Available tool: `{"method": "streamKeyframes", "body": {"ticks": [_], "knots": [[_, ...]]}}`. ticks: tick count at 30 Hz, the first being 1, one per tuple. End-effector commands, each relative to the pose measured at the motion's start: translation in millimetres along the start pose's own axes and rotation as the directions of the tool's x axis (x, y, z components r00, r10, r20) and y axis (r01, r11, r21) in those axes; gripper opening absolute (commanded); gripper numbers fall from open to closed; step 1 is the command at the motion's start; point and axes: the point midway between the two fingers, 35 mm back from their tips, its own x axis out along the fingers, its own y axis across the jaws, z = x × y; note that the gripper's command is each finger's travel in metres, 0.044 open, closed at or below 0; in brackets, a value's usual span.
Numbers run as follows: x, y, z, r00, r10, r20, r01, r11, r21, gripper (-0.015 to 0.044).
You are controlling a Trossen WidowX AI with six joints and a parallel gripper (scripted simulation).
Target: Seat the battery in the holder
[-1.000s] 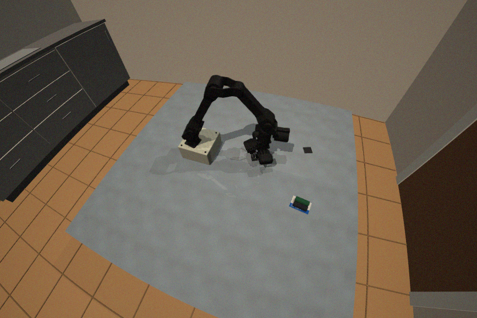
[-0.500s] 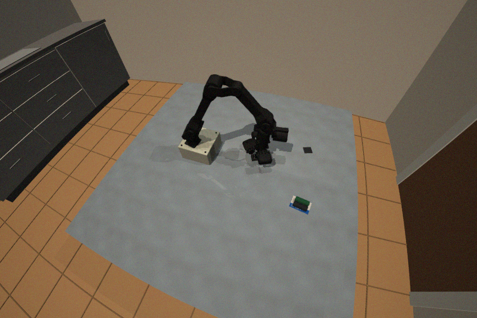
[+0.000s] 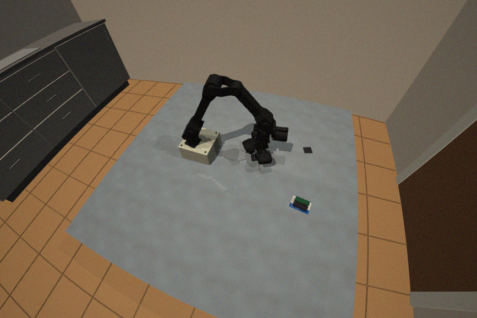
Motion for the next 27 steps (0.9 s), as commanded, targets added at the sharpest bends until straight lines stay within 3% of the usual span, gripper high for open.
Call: {"method": "streamKeyframes", "body": {"ticks": [1, 8, 10, 15, 18, 27], "knots": [[-5.9, -0.4, 0.5, 1.000, 0.000, 0.002, 0.000, 1.000, -0.002, 0.0176], [-13.1, -0.5, 0.4, 1.000, 0.000, 0.001, 0.000, 1.000, 0.000, 0.0176], [-18.3, -1.1, 1.5, 1.000, -0.001, 0.003, 0.001, 1.000, 0.000, 0.0228], [-76.3, -4.2, 4.3, 1.000, 0.000, 0.001, 0.000, 1.000, 0.000, 0.0359], [-84.4, -4.9, 5.5, 1.000, 0.000, 0.001, 0.000, 1.000, 0.000, 0.0438], [-84.4, -4.5, 4.8, 1.000, 0.000, 0.000, 0.000, 1.000, 0.000, 0.0440]]}}
